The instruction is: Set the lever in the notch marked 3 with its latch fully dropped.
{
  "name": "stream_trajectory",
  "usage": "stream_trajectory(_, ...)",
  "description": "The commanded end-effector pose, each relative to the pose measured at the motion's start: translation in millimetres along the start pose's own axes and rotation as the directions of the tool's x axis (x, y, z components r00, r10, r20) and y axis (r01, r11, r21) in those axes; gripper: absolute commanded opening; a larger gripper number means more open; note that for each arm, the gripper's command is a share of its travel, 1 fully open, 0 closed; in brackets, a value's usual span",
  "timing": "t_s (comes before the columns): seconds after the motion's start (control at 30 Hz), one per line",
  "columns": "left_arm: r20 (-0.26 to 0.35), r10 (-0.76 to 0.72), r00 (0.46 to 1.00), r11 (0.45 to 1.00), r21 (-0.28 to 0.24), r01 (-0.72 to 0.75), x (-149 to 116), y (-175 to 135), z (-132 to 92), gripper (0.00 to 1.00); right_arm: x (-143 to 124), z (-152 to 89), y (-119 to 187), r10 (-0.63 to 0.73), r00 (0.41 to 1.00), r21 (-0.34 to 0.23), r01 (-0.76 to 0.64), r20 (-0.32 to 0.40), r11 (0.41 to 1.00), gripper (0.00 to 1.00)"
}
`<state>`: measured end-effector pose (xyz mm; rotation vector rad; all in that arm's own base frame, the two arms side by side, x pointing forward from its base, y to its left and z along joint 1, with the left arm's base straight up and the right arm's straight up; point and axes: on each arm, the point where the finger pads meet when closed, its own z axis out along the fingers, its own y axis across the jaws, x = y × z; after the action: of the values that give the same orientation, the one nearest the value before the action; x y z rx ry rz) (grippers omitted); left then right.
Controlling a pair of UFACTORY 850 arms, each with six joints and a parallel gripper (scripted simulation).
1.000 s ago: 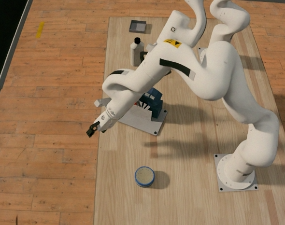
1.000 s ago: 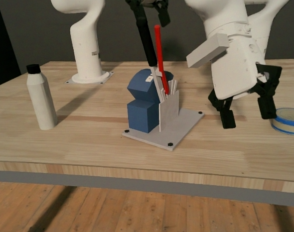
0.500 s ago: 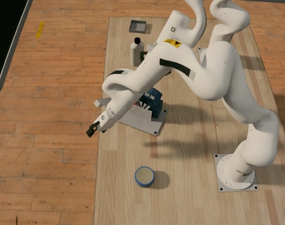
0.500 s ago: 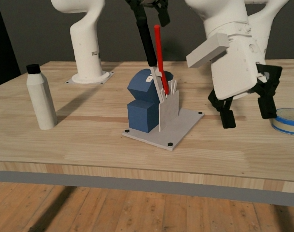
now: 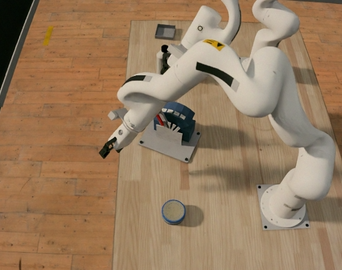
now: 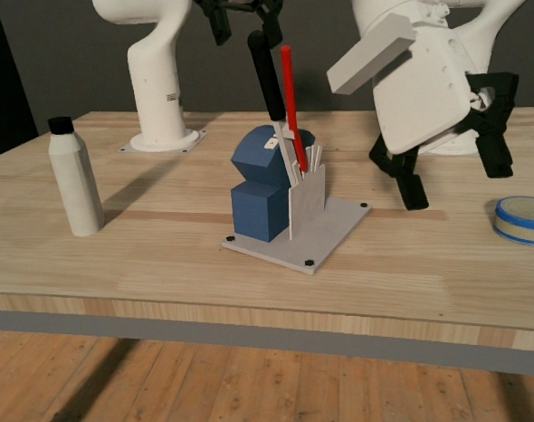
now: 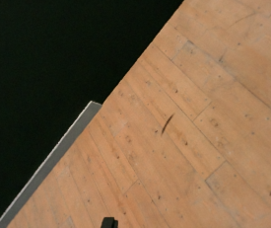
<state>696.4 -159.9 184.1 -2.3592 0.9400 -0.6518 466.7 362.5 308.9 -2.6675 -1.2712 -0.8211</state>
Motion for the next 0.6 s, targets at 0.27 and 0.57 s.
stream_trajectory(0.27, 0.099, -0.114, 0.989, 0.993, 0.034, 0.111, 20, -23, -38, 1.00, -55, -26, 135, 0.270, 0.959, -0.153, -0.255, 0.087, 0.955, 1.00)
stream_trajectory(0.57, 0.164, -0.179, 0.970, 0.984, 0.020, 0.179, 30, -24, -66, 1.00, -108, -55, 217, 0.428, 0.896, -0.240, -0.393, 0.117, 0.888, 1.00)
